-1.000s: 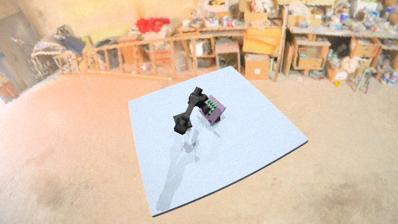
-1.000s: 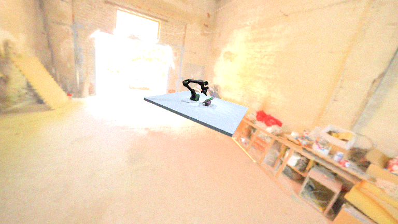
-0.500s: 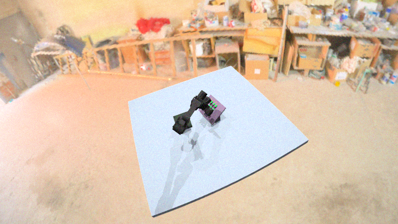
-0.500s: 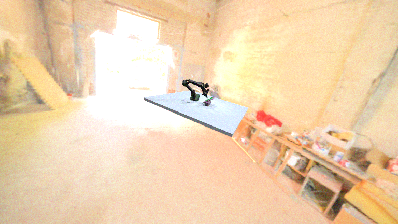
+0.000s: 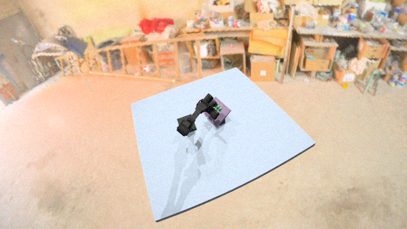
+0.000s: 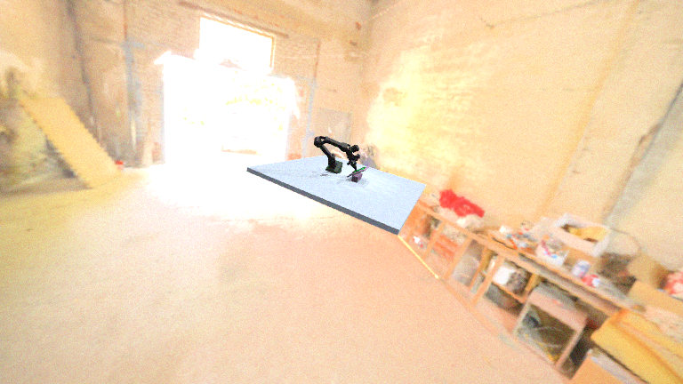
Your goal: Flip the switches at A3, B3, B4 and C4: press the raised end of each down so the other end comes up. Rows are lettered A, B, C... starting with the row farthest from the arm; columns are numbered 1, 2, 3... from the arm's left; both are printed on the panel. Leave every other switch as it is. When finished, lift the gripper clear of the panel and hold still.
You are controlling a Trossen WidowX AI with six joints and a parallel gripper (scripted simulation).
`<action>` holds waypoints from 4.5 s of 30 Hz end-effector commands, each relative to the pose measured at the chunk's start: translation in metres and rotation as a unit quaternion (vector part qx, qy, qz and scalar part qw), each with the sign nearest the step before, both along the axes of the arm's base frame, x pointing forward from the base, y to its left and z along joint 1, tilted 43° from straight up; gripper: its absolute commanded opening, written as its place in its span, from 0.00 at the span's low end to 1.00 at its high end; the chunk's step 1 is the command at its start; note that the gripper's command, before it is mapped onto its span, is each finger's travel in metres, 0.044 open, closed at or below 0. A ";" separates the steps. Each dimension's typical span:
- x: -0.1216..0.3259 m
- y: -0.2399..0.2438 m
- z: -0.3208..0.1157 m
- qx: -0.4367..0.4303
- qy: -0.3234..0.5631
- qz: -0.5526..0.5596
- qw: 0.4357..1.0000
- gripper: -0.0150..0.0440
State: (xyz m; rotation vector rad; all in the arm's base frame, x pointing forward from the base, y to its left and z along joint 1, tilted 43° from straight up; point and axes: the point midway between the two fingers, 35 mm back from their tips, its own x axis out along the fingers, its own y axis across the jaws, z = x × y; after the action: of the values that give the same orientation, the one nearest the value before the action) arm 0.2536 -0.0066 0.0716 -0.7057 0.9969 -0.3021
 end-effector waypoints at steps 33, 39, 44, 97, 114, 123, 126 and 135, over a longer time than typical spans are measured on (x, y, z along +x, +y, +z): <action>0.001 -0.002 -0.004 0.000 0.003 0.003 1.000 0.25; 0.001 -0.002 -0.005 0.000 0.003 0.003 1.000 0.25; 0.002 -0.003 -0.005 0.000 0.003 0.003 1.000 0.25; -0.044 -0.007 -0.004 0.000 0.005 0.003 1.000 0.25; -0.035 -0.016 -0.015 0.000 0.004 0.003 1.000 0.25; -0.035 -0.016 -0.015 0.000 0.004 0.003 1.000 0.25; -0.035 -0.016 -0.015 0.000 0.004 0.003 1.000 0.25; -0.035 -0.017 -0.016 0.000 0.004 0.003 1.000 0.25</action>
State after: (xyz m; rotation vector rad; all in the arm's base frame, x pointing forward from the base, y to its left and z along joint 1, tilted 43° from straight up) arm 0.2189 -0.0236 0.0567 -0.7084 1.0012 -0.3019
